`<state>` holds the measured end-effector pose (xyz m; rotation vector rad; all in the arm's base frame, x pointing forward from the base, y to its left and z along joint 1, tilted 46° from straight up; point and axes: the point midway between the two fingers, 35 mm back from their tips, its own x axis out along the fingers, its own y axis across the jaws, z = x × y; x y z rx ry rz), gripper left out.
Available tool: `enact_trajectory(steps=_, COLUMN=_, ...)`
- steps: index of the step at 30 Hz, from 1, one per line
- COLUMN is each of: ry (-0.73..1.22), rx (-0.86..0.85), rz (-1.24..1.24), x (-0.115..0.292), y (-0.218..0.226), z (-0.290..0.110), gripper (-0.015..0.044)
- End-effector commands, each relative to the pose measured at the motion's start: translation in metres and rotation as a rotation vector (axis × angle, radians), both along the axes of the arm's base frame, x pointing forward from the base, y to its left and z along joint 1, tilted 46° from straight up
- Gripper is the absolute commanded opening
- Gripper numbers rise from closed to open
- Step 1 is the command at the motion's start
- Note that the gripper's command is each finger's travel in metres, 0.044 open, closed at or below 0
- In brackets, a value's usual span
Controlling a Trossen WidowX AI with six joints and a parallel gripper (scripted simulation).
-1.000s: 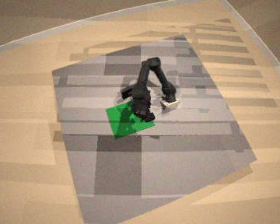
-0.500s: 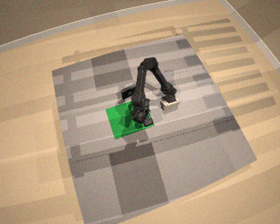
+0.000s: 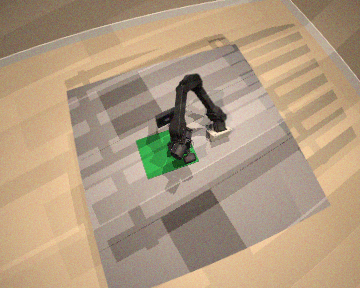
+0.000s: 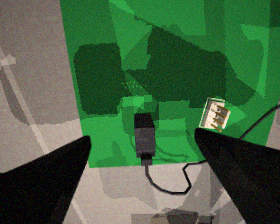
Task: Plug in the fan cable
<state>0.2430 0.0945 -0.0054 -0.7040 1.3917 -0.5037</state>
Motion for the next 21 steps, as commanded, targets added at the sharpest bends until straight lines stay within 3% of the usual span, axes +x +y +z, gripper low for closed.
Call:
enact_trajectory(steps=1, ry=0.006, rx=-0.008, rz=0.002, x=0.0, y=-0.007, z=-0.006, gripper=0.044)
enact_trajectory(steps=21, ry=0.005, rx=-0.011, rz=0.001, x=0.002, y=-0.025, z=-0.023, gripper=0.044)
